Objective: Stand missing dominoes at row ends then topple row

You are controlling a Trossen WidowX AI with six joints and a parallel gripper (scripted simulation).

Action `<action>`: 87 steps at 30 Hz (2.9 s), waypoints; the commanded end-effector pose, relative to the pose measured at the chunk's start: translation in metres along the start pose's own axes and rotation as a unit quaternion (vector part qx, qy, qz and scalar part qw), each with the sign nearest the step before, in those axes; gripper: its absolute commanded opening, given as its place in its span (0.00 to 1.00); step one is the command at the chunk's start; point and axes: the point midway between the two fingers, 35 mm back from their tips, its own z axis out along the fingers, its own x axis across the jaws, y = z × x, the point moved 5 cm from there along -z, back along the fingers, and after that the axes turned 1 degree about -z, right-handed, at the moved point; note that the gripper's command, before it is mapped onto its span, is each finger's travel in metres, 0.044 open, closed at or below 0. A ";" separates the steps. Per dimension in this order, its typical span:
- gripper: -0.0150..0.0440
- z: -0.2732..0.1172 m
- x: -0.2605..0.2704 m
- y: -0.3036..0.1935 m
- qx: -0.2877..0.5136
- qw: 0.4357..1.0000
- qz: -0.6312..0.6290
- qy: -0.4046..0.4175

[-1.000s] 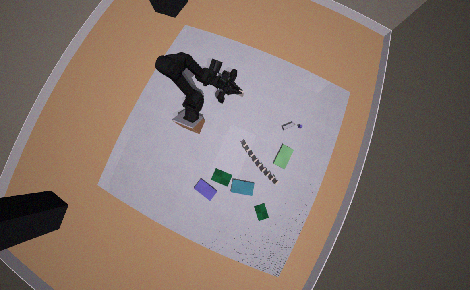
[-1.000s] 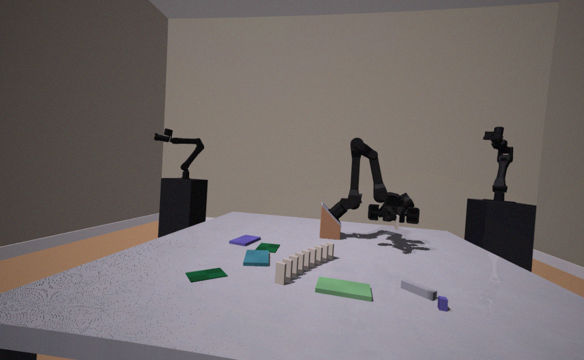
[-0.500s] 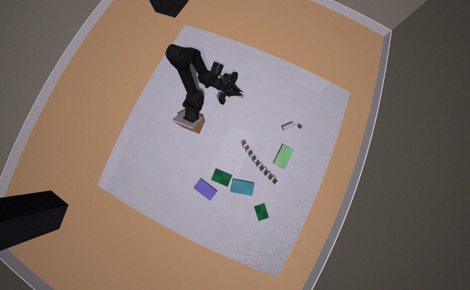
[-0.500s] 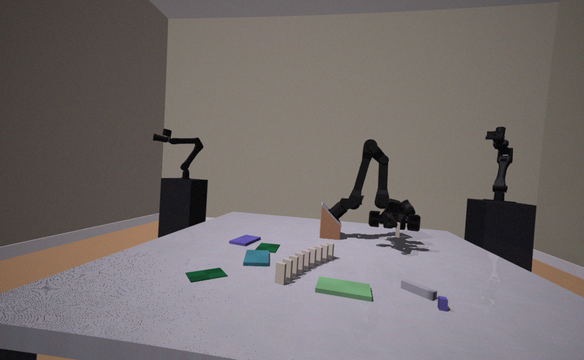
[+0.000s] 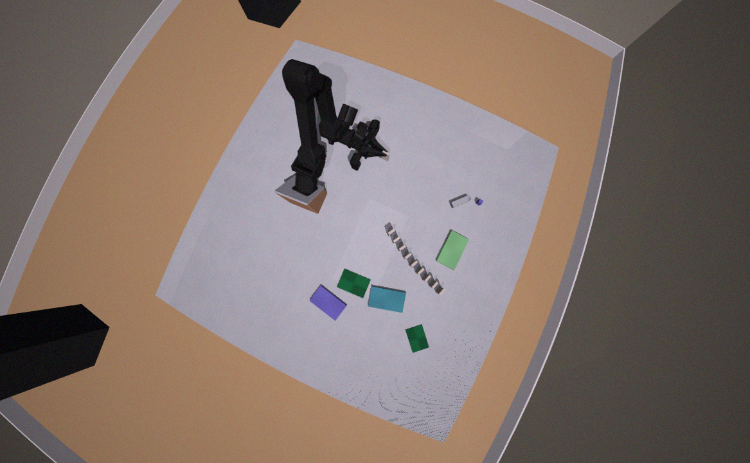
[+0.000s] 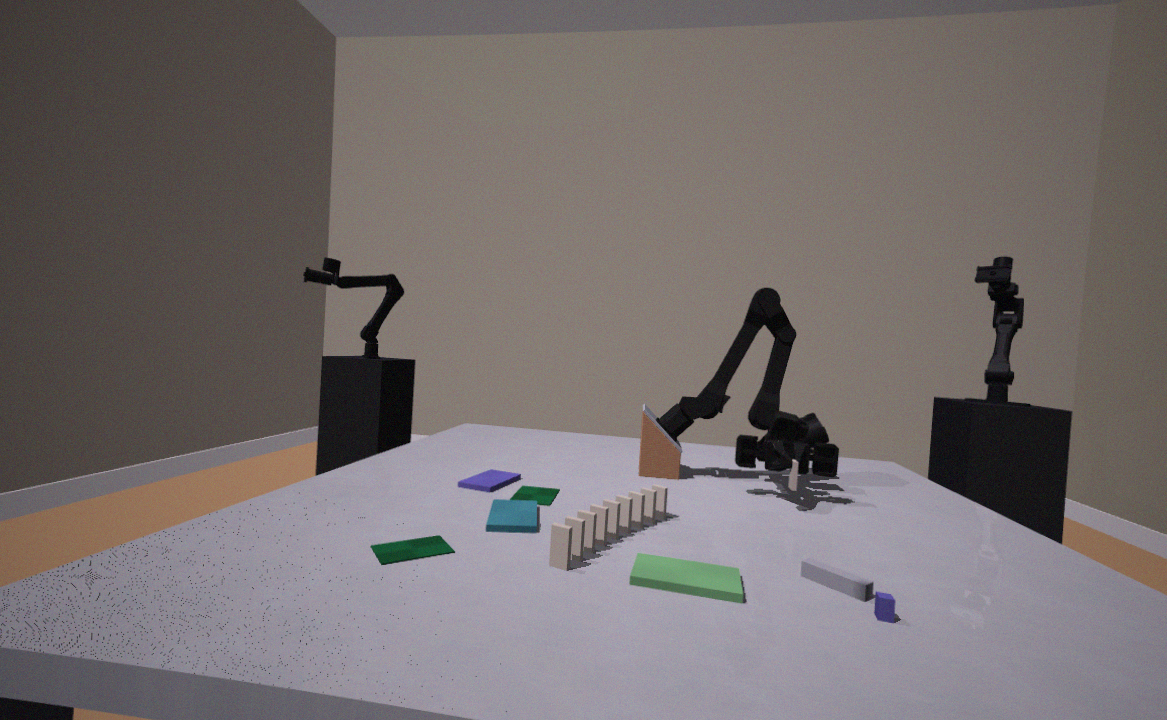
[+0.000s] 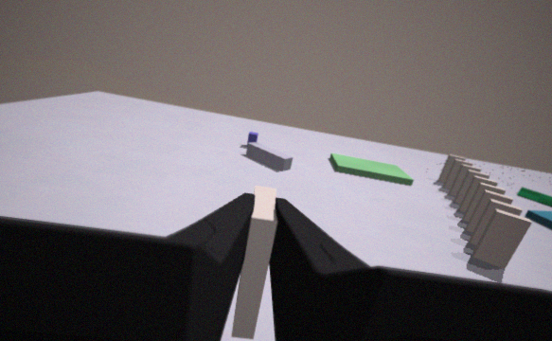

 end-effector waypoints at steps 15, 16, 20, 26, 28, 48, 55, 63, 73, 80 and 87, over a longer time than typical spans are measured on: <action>0.29 0.001 -0.010 -0.033 -0.001 1.000 -0.001 0.000; 0.29 0.001 -0.010 -0.035 -0.001 1.000 -0.001 0.000; 0.29 0.001 -0.011 -0.036 -0.001 1.000 -0.001 0.000; 0.29 0.001 -0.011 -0.036 -0.001 1.000 -0.001 0.000; 0.29 0.001 -0.011 -0.036 -0.001 1.000 -0.001 0.000; 1.00 0.001 -0.008 -0.016 0.000 1.000 -0.001 0.000; 1.00 0.001 -0.011 0.015 0.000 1.000 -0.001 0.000; 1.00 0.005 -0.007 0.007 0.009 0.998 -0.066 -0.001; 1.00 0.032 0.004 -0.001 0.074 0.969 -0.236 0.002; 1.00 0.050 0.026 0.005 0.108 0.950 -0.292 0.029; 1.00 0.104 0.022 0.023 0.169 0.888 -0.427 0.003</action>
